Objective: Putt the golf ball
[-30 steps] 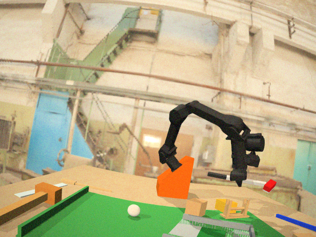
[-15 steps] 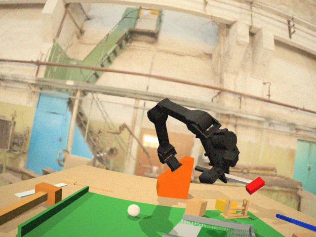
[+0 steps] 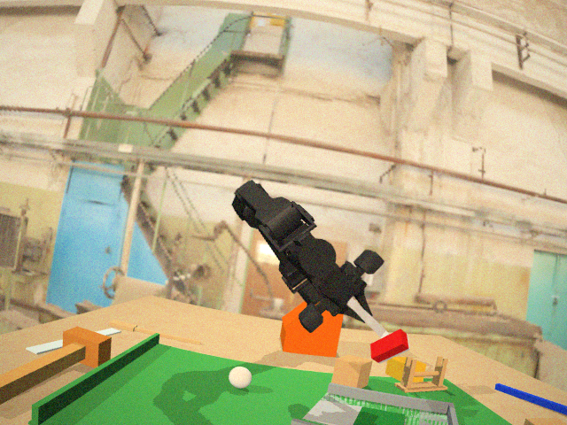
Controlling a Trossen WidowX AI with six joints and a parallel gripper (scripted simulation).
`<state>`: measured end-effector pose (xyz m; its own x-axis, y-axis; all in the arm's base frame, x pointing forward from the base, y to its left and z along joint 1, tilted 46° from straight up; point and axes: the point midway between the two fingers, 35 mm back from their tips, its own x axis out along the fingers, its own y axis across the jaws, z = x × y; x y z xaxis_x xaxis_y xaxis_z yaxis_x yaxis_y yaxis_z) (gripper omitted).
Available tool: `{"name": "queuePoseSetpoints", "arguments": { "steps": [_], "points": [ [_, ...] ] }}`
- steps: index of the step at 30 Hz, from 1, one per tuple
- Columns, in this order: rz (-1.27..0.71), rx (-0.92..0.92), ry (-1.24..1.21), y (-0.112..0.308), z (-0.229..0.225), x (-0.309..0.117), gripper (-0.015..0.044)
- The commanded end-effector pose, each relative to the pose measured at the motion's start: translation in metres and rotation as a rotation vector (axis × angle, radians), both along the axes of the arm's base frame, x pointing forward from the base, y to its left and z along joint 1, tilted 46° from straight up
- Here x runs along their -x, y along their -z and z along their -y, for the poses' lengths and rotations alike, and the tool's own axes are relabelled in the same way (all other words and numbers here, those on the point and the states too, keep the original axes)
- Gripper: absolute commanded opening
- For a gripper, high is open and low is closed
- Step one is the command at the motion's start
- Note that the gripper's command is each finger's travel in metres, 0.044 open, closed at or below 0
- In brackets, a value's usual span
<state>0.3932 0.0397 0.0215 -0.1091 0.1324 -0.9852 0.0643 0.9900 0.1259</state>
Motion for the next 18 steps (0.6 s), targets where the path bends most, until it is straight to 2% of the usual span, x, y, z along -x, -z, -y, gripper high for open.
{"name": "queuePoseSetpoints", "arguments": {
  "steps": [1,18],
  "points": [
    [0.02,-0.052,0.148,-0.022,0.017,0.001,0.0],
    [0.117,-0.268,0.749,-0.113,0.097,0.017,0.0]
  ]
}}
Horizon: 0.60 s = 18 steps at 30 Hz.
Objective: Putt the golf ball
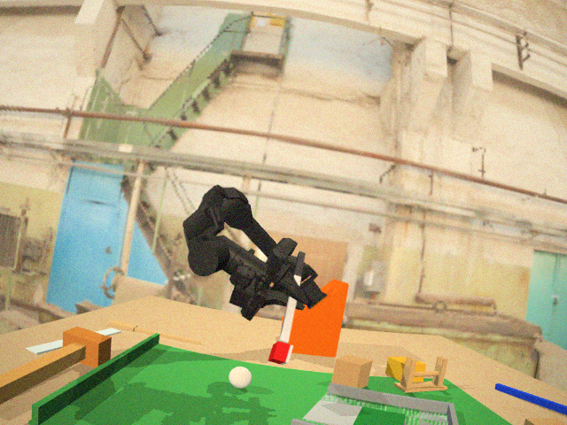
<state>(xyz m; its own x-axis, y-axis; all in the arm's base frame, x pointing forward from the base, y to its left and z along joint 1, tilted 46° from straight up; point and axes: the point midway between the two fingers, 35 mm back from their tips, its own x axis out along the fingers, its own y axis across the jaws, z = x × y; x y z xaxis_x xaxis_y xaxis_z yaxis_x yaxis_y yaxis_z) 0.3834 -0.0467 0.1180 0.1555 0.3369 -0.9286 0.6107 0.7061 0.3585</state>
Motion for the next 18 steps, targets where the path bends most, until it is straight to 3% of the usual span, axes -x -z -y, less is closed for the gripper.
{"name": "queuePoseSetpoints", "arguments": {
  "steps": [1,13,18],
  "points": [
    [0.021,-0.061,0.133,-0.022,0.015,0.009,0.0],
    [0.102,-0.232,0.512,-0.085,0.06,0.041,0.0],
    [0.113,-0.254,0.557,-0.092,0.065,0.046,0.0]
  ]
}}
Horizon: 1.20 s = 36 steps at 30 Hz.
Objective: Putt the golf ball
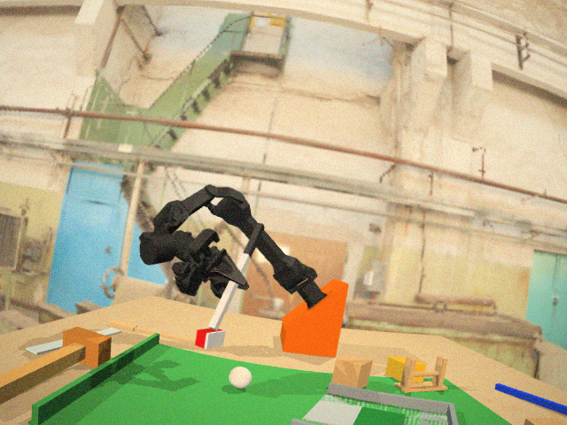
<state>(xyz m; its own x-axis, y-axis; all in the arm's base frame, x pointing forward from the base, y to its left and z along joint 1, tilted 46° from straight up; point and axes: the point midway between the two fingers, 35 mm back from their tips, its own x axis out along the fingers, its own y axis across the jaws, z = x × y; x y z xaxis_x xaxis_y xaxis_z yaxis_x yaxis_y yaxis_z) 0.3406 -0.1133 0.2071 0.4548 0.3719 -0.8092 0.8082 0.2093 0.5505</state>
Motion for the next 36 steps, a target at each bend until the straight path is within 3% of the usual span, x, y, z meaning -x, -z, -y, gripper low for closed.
{"name": "queuePoseSetpoints", "arguments": {
  "steps": [1,11,36],
  "points": [
    [0.001,-0.029,0.021,-0.003,-0.002,0.003,0.0],
    [0.001,-0.026,0.021,0.023,0.026,0.002,0.0],
    [-0.007,-0.022,0.027,0.042,0.047,0.002,0.0]
  ]
}}
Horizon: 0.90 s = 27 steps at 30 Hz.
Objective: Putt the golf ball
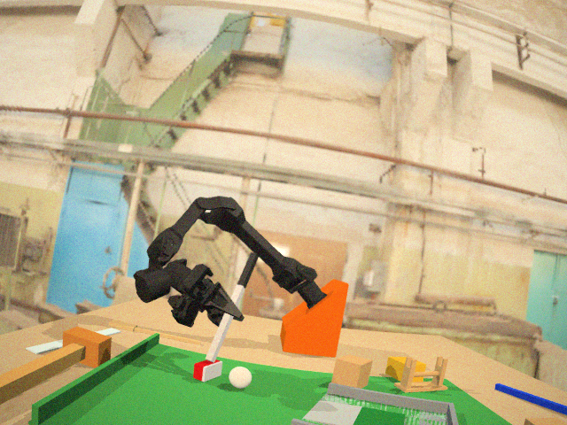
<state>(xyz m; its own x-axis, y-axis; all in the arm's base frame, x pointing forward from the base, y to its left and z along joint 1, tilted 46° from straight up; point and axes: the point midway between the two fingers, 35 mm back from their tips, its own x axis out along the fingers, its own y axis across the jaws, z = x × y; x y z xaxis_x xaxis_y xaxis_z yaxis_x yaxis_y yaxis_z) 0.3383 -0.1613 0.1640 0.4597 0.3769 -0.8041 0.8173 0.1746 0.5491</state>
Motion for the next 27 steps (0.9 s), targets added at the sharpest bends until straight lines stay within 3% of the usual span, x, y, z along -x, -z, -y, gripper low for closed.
{"name": "queuePoseSetpoints", "arguments": {
  "steps": [1,27],
  "points": [
    [0.0,0.0,-0.001,-0.001,-0.001,0.0,0.0],
    [0.002,-0.002,0.0,-0.009,0.014,0.007,0.0]
  ]
}}
